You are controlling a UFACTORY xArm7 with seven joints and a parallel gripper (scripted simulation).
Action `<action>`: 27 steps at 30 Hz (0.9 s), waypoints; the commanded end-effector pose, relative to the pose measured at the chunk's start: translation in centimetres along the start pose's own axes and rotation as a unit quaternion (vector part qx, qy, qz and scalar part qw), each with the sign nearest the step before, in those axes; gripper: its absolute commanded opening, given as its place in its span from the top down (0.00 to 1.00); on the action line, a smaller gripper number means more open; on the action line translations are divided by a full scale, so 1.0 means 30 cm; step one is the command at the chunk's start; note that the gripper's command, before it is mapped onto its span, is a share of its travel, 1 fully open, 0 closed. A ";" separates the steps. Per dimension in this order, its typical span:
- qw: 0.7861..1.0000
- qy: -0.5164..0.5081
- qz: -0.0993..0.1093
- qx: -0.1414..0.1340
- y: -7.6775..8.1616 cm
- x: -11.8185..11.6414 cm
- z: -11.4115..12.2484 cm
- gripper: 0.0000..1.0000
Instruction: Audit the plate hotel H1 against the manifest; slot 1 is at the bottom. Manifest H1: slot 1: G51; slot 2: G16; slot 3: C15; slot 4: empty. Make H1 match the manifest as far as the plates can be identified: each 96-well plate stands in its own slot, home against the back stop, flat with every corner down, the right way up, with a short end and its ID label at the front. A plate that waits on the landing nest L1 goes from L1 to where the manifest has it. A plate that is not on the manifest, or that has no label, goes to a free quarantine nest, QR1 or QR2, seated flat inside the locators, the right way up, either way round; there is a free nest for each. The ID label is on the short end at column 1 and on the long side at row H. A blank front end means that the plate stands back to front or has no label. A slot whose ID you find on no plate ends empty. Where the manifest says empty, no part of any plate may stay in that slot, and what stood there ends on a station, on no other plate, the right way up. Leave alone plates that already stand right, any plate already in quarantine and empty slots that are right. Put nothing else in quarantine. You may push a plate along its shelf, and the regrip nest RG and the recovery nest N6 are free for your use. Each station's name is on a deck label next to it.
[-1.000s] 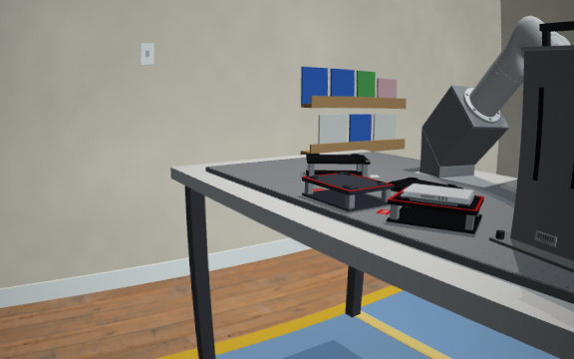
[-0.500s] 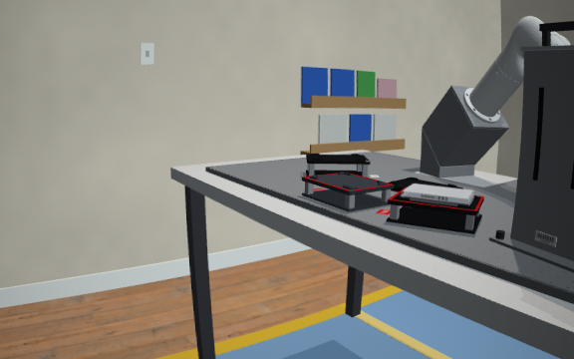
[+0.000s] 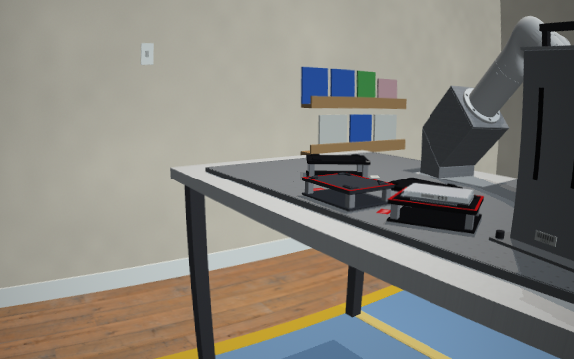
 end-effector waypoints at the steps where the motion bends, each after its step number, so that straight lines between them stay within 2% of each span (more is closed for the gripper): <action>1: 1.000 -0.001 0.000 0.000 0.000 0.000 -0.003 0.00; 23: 1.000 -0.001 0.000 0.000 0.000 0.000 -0.003 0.00; 27: 1.000 -0.001 0.001 0.000 0.035 0.000 -0.003 0.00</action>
Point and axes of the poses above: the point where the finger pads meet when closed, its own y axis back along the fingers, its own x axis across the jaws, z = x × y, the point moved 7 cm from there along y, back along the fingers, and after that the axes turned 6 degrees about -y, right-handed, at the moved point
